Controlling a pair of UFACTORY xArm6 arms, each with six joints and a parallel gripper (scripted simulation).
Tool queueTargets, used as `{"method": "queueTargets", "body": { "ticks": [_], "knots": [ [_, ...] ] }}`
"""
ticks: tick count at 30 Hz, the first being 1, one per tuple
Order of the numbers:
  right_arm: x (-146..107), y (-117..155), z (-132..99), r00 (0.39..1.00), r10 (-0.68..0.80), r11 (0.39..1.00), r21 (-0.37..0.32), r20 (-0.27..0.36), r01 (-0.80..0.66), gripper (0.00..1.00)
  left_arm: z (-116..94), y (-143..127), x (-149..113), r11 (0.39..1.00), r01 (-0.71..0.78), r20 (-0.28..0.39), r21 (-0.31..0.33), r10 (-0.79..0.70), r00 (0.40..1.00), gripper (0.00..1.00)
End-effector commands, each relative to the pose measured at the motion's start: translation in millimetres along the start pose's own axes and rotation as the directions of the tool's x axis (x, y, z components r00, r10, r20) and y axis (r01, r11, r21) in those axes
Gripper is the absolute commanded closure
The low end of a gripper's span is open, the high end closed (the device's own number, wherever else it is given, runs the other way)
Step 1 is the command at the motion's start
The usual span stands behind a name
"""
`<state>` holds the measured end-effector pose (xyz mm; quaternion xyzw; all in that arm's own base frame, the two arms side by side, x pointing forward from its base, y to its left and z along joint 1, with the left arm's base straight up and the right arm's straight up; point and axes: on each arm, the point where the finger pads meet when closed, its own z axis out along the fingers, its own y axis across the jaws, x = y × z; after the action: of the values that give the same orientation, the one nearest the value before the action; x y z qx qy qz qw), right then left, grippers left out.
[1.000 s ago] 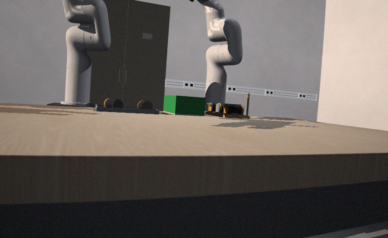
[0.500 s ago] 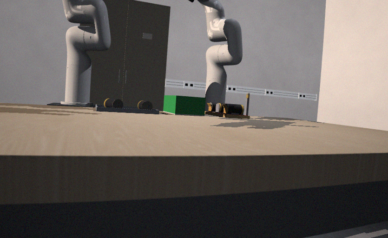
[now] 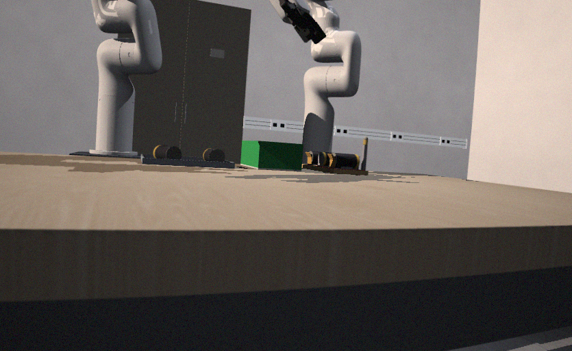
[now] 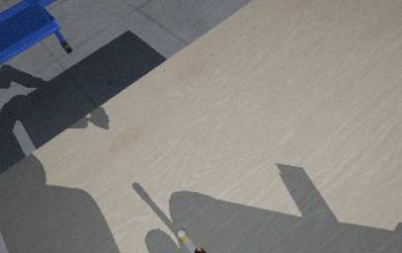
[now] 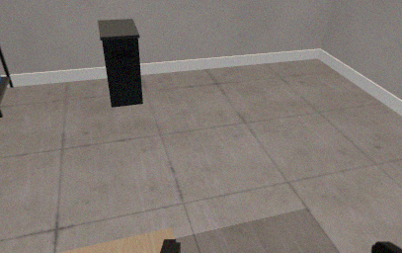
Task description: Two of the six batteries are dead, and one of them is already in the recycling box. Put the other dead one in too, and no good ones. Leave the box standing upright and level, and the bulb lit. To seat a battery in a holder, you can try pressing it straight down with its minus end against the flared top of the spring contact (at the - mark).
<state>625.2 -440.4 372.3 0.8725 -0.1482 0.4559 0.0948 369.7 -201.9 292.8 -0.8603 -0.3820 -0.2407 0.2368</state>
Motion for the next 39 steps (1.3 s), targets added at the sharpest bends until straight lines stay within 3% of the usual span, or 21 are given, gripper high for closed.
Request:
{"method": "queueTargets", "body": {
  "ticks": [1,5,13,15,16,22,26,30,32,33,39],
  "knots": [
    [-24,48,-36,0.996,0.064,0.997,-0.045,0.064,-0.061,0.00,27,-19,-4,0.998,0.067,0.128,-0.022,-0.063,0.990,0.00],
    [-60,91,-65,0.963,0.202,0.975,-0.126,0.179,-0.181,0.00,52,-39,-13,0.989,0.145,0.238,-0.002,-0.140,0.961,0.00],
    [-141,160,-135,0.874,0.391,0.912,-0.253,0.290,-0.324,0.00,97,-77,-37,0.940,0.335,0.436,0.068,-0.330,0.837,0.00],
    [-141,160,-135,0.874,0.391,0.912,-0.253,0.290,-0.324,0.00,97,-77,-37,0.940,0.335,0.436,0.068,-0.330,0.837,0.00],
    [-172,179,-163,0.843,0.438,0.889,-0.288,0.311,-0.356,0.00,108,-86,-44,0.915,0.392,0.481,0.094,-0.387,0.787,0.00],
    [-228,202,-214,0.719,0.595,0.793,-0.410,0.359,-0.451,0.00,134,-106,-63,0.824,0.538,0.574,0.178,-0.531,0.623,0.00],
    [-276,213,-258,0.618,0.694,0.710,-0.494,0.370,-0.501,0.00,145,-113,-70,0.774,0.595,0.599,0.216,-0.587,0.545,0.00],
    [-323,216,-304,0.501,0.785,0.612,-0.580,0.364,-0.538,0.00,145,-113,-70,0.767,0.601,0.597,0.223,-0.595,0.538,0.00],
    [-323,216,-304,0.501,0.785,0.612,-0.580,0.364,-0.538,0.00,145,-113,-70,0.767,0.601,0.597,0.223,-0.595,0.538,0.00],
    [-355,216,-336,0.458,0.814,0.575,-0.609,0.358,-0.547,0.00,145,-113,-70,0.767,0.601,0.597,0.223,-0.595,0.538,0.00],
    [-411,200,-391,0.251,0.920,0.392,-0.730,0.302,-0.560,0.00,145,-113,-70,0.767,0.601,0.597,0.223,-0.595,0.538,0.00]
  ]
}}
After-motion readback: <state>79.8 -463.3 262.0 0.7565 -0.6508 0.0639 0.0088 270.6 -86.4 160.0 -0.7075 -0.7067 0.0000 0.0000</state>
